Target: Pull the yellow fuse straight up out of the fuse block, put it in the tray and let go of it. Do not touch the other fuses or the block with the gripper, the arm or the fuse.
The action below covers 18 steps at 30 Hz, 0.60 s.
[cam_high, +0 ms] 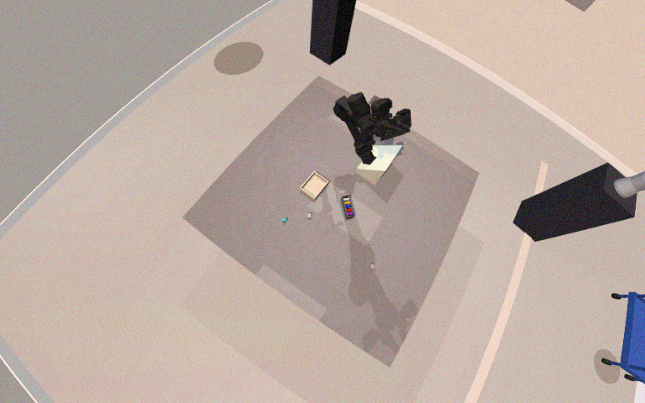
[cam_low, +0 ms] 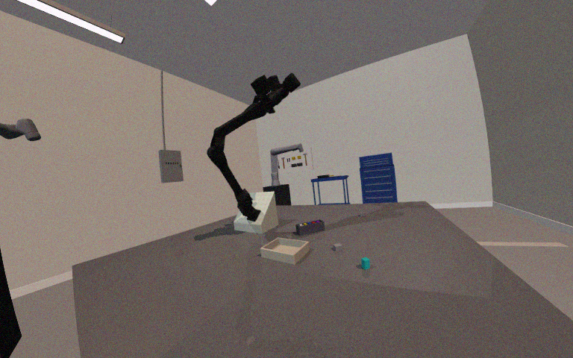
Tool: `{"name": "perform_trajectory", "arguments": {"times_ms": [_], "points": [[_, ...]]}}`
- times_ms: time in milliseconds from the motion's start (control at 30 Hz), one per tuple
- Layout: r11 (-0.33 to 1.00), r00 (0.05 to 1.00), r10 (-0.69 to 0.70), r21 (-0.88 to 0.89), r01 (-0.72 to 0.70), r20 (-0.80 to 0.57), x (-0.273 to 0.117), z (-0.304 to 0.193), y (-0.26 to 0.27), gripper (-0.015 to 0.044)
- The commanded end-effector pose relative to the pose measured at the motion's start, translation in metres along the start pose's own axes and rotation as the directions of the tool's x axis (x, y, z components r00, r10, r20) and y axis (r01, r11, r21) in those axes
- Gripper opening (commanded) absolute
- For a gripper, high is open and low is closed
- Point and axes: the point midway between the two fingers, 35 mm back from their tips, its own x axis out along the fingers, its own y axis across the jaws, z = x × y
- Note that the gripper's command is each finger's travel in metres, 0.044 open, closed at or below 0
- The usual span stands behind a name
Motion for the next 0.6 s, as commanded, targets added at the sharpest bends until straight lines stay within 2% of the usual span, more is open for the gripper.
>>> {"name": "perform_trajectory", "arguments": {"times_ms": [0, 267, 467, 567], "points": [[0.971, 0.971, -0.064, 0.210, 0.114, -0.229, -0.002, -0.076, -0.018, 0.0074], [0.808, 0.804, -0.134, 0.406, 0.427, -0.579, -0.034, -0.195, -0.037, 0.0074], [0.630, 0.595, -0.149, 0.388, 0.673, -0.790, -0.080, -0.274, -0.041, 0.0074], [0.507, 0.459, -0.146, 0.332, 0.795, -0.876, -0.110, -0.310, -0.042, 0.0074]]}}
